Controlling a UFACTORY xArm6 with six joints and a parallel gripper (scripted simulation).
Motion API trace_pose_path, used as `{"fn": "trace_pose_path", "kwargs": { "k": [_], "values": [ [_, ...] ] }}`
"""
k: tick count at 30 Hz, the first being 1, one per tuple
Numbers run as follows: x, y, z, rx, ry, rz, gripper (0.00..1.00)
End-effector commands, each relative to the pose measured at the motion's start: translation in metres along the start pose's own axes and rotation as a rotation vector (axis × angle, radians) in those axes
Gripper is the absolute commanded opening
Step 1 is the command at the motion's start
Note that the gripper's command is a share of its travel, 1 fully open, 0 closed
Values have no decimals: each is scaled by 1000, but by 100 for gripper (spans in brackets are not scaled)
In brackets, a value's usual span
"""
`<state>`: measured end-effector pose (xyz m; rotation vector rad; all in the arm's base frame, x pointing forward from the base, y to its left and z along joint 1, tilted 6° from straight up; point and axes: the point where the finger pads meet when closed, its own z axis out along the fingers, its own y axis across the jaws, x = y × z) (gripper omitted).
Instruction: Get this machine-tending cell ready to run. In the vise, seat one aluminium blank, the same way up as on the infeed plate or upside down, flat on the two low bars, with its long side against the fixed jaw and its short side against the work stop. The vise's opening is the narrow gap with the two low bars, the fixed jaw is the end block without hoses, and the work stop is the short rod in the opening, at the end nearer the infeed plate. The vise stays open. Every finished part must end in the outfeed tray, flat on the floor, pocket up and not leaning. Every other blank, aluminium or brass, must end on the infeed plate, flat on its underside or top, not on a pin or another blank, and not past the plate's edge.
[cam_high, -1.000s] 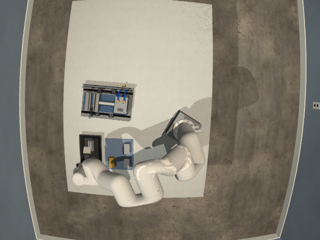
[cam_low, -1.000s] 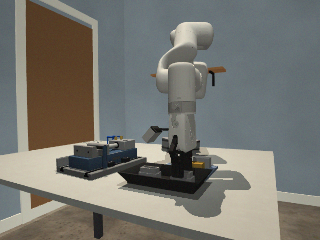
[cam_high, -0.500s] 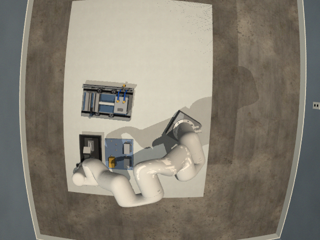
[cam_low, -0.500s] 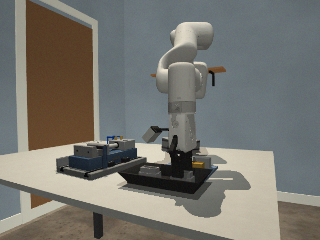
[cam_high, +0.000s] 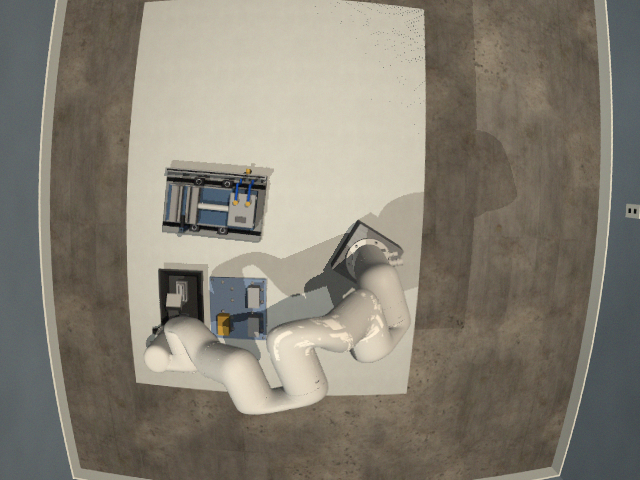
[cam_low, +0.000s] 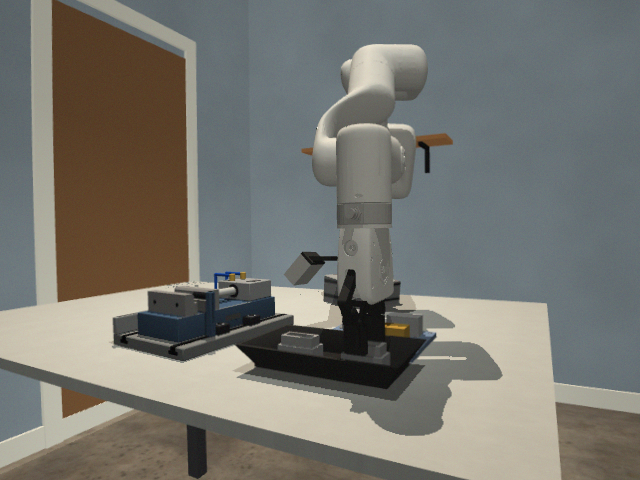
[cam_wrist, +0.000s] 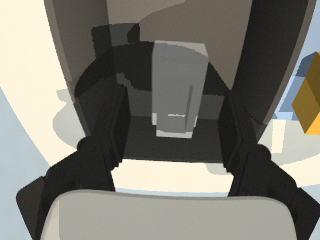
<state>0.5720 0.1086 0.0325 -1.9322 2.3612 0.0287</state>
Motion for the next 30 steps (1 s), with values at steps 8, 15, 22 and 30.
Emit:
{"fn": "trace_pose_path", "kwargs": {
  "k": [8,15,22,30],
  "values": [
    [-1,-2,-33,5,-2,0,69],
    [-1,-1,-61,5,-2,0,69],
    [-1,-1,-101,5,-2,0,69],
    [0,-1,-134,5,-2,0,69]
  ]
}}
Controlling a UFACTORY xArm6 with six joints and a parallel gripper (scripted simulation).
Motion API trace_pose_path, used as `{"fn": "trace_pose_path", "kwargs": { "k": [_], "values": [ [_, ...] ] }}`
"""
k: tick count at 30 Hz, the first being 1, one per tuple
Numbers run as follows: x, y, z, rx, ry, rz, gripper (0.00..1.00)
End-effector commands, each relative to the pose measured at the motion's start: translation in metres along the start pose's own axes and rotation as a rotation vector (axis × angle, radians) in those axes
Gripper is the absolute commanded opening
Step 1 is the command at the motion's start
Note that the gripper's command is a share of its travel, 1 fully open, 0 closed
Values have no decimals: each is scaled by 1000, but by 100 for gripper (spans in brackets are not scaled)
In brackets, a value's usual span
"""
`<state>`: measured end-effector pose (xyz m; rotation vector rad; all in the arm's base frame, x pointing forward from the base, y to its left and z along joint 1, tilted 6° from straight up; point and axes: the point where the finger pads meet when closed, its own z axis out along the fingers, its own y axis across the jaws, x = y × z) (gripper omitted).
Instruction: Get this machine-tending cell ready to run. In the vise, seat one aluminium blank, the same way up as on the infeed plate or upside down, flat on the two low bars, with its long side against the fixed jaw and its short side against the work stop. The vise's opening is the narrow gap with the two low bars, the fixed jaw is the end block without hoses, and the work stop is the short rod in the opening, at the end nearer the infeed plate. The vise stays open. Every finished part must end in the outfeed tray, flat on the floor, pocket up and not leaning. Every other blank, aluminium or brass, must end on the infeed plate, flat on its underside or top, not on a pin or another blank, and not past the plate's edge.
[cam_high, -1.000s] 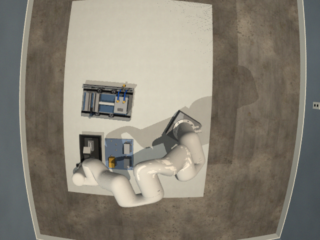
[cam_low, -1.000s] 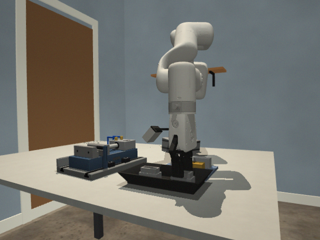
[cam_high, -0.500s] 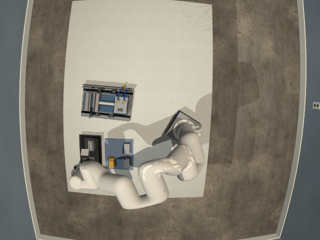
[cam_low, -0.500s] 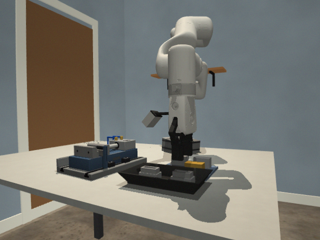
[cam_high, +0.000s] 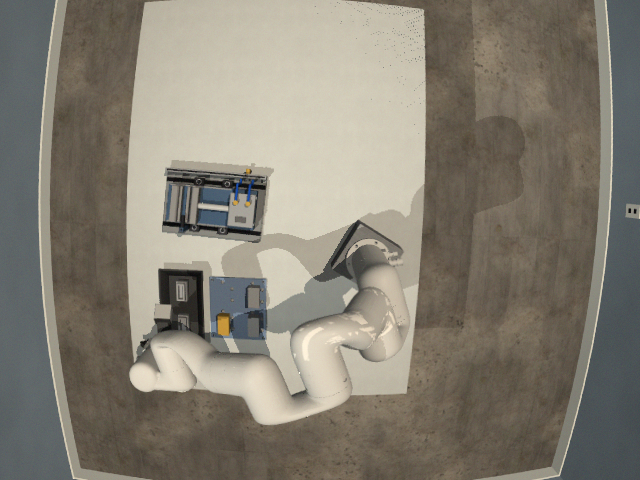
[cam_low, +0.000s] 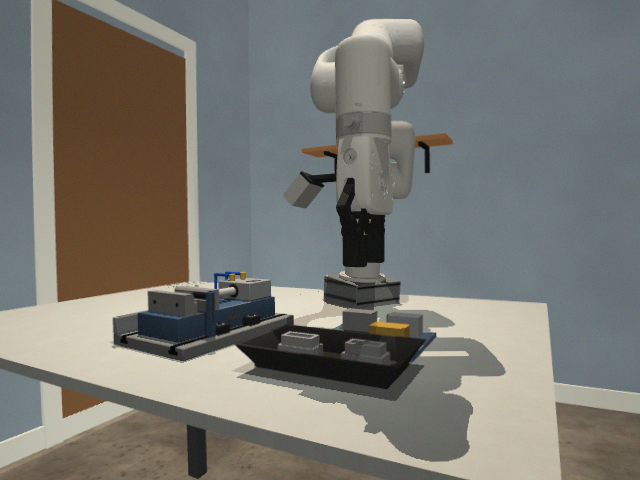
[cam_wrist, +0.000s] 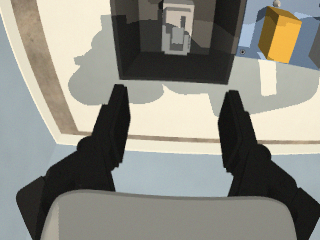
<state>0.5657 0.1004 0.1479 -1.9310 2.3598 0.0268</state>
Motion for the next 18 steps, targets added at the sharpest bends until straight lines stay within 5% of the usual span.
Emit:
{"fn": "trace_pose_path", "kwargs": {
  "k": [1,12,13,18],
  "values": [
    [0,-1,-18,3,-1,0,69],
    [0,-1,-28,3,-1,0,69],
    [0,-1,-28,3,-1,0,0],
    [0,-1,-28,3,-1,0,0]
  ]
}}
